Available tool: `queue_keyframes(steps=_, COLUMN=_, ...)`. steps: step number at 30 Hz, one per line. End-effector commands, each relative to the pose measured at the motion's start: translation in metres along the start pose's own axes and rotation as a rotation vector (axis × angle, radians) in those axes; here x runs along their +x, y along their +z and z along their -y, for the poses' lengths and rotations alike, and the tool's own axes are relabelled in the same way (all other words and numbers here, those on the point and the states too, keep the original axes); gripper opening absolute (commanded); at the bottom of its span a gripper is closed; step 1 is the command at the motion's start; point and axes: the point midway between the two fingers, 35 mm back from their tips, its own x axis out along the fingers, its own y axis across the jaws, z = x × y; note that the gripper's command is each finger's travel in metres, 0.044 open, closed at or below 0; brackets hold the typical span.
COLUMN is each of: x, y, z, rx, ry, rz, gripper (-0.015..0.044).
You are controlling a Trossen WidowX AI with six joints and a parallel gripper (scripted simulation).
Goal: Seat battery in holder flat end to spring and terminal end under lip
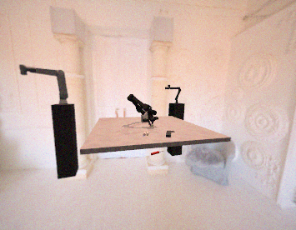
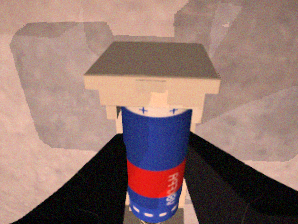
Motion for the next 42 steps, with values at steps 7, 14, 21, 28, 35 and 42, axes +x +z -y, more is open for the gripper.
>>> queue_keyframes(steps=7, x=-0.002, y=0.001, z=-0.001, rx=-0.004, ry=0.000, rz=-0.001, gripper=0.0184)
queue_keyframes(steps=14, x=-0.015, y=-0.001, z=-0.003, rx=0.001, ry=0.001, rz=0.000, gripper=0.0184)
queue_keyframes(steps=21, x=-0.038, y=-0.003, z=-0.009, rx=-0.008, ry=0.002, rz=-0.001, gripper=0.0289)
queue_keyframes(steps=28, x=-0.086, y=-0.010, z=-0.017, rx=0.000, ry=0.005, rz=0.000, gripper=0.0440)
queue_keyframes(steps=35, x=-0.085, y=-0.011, z=-0.019, rx=0.000, ry=0.005, rz=0.000, gripper=0.0440)
queue_keyframes(steps=42, x=-0.085, y=-0.011, z=-0.019, rx=0.000, ry=0.005, rz=0.000, gripper=0.0440)
